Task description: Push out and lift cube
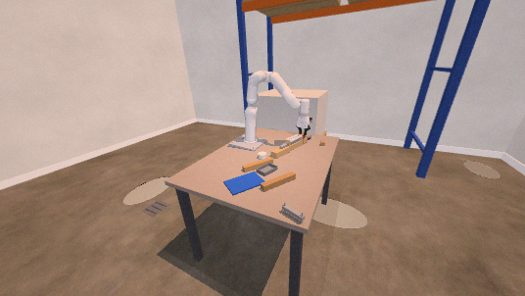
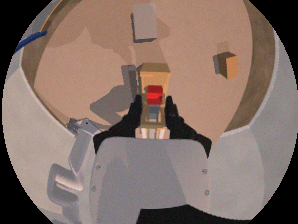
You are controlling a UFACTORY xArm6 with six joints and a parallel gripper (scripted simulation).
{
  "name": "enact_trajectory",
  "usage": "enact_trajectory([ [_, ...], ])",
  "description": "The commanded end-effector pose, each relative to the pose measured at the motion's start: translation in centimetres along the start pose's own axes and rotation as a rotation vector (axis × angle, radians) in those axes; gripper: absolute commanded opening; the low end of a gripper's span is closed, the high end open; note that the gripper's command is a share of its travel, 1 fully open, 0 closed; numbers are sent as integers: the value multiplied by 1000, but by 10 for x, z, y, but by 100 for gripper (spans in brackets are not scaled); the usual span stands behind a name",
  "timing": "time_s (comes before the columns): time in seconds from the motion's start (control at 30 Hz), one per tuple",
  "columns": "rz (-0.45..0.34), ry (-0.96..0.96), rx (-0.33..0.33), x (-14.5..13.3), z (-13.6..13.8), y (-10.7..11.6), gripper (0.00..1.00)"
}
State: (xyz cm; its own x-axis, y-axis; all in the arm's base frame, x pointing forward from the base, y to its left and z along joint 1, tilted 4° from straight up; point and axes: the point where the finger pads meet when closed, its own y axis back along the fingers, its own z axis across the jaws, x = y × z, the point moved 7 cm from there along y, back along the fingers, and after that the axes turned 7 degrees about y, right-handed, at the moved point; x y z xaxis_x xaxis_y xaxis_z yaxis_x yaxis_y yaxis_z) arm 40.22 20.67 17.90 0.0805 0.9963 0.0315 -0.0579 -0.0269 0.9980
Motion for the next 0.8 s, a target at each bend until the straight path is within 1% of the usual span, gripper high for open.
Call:
enact_trajectory([
  [0.0, 6, 0, -9, 2, 3, 1, 43],
  [0.17, 6, 0, -9, 2, 3, -2, 43],
  [0.5, 6, 0, -9, 2, 3, -22, 43],
  [0.77, 6, 0, -9, 2, 3, -24, 43],
])
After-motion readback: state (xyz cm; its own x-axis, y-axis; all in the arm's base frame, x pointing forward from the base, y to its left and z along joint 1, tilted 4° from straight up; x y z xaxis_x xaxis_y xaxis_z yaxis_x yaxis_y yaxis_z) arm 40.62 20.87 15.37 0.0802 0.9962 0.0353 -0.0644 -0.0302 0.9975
